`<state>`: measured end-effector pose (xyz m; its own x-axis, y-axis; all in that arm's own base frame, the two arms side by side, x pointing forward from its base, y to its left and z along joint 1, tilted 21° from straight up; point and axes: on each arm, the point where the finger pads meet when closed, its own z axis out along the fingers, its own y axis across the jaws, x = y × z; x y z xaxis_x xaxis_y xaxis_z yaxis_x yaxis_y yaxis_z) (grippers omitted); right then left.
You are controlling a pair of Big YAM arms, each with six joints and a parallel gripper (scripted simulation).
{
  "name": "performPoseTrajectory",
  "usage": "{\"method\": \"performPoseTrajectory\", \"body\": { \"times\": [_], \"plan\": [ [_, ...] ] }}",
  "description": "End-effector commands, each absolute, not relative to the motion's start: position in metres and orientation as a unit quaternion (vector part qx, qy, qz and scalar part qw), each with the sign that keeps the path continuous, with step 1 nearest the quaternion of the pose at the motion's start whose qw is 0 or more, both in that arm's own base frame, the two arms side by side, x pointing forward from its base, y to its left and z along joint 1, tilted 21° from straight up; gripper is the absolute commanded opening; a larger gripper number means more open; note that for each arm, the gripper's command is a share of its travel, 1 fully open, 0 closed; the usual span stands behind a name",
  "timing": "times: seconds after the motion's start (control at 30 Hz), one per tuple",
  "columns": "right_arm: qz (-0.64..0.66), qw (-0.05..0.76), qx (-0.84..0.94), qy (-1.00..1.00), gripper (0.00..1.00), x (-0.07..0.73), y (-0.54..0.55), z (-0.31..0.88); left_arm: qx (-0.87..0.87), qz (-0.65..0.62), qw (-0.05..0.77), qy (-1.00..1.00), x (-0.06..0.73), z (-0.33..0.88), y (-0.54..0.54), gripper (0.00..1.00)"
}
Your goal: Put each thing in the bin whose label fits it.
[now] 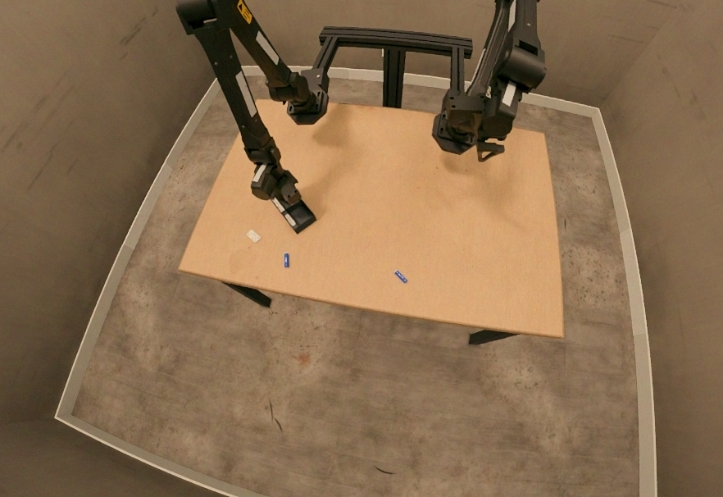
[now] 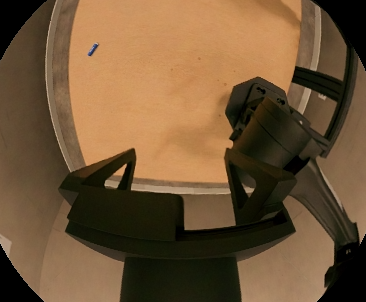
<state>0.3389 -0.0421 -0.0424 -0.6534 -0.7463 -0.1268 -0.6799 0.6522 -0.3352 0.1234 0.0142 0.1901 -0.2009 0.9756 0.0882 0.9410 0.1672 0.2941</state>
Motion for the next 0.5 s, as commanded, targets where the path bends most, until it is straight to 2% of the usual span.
{"method": "performPoseTrajectory", "body": {
  "times": [0.0,0.47],
  "plan": [
    [-0.135,0.137,-0.392,0.9,0.29,0.343,-0.047,-0.03,0.625,0.162,0.09,0.758,0.129,0.223,0.014,1.0],
    [-0.131,0.134,-0.395,0.899,0.29,0.333,-0.037,-0.018,0.625,0.162,0.09,0.758,0.129,0.223,0.014,1.0]
  ]
}}
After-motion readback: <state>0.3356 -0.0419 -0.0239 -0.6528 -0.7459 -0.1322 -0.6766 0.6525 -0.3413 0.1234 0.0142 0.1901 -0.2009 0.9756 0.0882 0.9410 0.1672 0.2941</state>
